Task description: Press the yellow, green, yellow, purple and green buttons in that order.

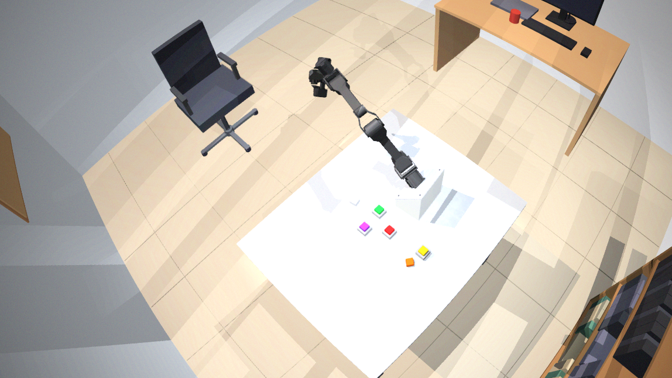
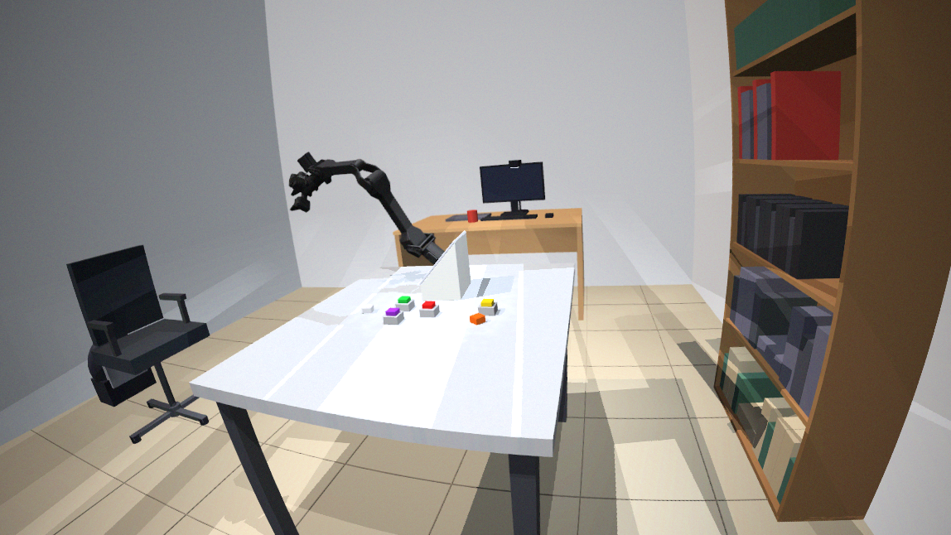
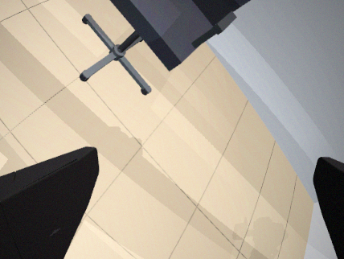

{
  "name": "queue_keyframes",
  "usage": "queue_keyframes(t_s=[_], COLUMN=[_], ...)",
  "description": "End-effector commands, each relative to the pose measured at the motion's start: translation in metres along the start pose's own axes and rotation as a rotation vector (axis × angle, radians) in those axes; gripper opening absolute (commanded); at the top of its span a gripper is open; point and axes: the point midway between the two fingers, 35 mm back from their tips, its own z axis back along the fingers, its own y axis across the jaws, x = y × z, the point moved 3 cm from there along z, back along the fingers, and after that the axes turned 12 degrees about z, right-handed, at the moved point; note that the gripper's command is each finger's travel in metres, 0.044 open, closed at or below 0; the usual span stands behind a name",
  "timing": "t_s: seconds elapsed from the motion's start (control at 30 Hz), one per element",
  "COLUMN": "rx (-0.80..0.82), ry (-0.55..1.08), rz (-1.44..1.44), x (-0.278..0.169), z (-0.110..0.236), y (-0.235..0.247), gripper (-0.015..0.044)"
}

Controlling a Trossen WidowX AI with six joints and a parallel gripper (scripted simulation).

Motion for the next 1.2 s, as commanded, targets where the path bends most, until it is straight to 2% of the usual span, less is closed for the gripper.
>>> queue_keyframes(t_s=[0.0, 0.27, 0.4, 0.53, 0.67, 0.83, 1.17], rx=[0.189, 0.553, 0.735, 0.905, 1.064, 1.241, 1.504], ry=[-0.002, 0.054, 0.109, 0.173, 0.246, 0.343, 0.526], rz=[-0.245, -0.554, -0.647, -0.699, -0.714, -0.686, -0.494], x=[-0.013, 0.004, 0.028, 0.055, 0.084, 0.12, 0.17], z=[-0.042, -0.092, -0.097, -0.088, -0.065, -0.019, 0.117], y=[0.054, 0.18, 0.249, 0.315, 0.377, 0.446, 0.553], gripper=[0.04, 0.04, 0.04, 0.04, 0.04, 0.04, 0.04])
